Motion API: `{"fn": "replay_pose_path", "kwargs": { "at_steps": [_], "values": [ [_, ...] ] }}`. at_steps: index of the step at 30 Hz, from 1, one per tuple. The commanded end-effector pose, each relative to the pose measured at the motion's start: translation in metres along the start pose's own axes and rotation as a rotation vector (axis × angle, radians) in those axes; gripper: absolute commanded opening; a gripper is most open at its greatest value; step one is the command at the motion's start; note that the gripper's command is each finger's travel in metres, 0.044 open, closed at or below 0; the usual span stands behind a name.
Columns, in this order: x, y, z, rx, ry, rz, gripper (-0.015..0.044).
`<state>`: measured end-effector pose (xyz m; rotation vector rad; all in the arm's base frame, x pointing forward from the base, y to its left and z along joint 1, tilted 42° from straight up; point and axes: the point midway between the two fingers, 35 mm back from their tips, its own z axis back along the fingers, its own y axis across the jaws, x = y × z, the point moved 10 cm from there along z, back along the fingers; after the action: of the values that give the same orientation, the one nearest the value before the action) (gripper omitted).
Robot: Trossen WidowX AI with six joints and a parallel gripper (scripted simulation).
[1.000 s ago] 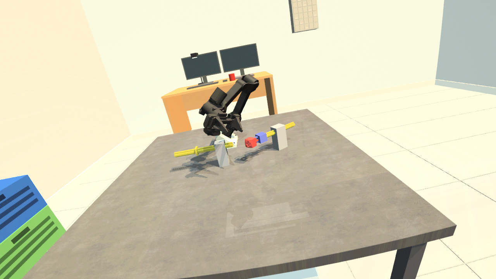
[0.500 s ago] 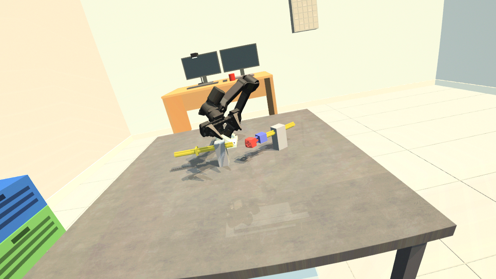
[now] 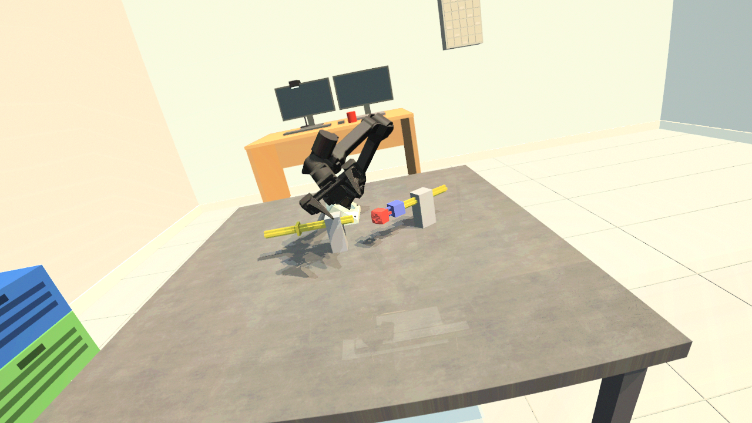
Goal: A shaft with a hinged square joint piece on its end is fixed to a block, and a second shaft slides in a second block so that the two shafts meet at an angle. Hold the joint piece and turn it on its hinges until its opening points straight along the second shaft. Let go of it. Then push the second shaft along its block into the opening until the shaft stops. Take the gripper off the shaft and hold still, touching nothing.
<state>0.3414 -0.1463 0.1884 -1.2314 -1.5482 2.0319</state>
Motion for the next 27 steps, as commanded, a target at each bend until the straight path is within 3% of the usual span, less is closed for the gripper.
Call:
{"fn": "replay_pose_path", "kwargs": {
  "at_steps": [1, 27],
  "values": [
    [-0.004, -0.001, -0.003, 0.019, 0.005, -0.107, 0.044],
    [-0.019, -0.001, -0.021, 0.202, 0.056, -0.988, 0.044]
  ]
}}
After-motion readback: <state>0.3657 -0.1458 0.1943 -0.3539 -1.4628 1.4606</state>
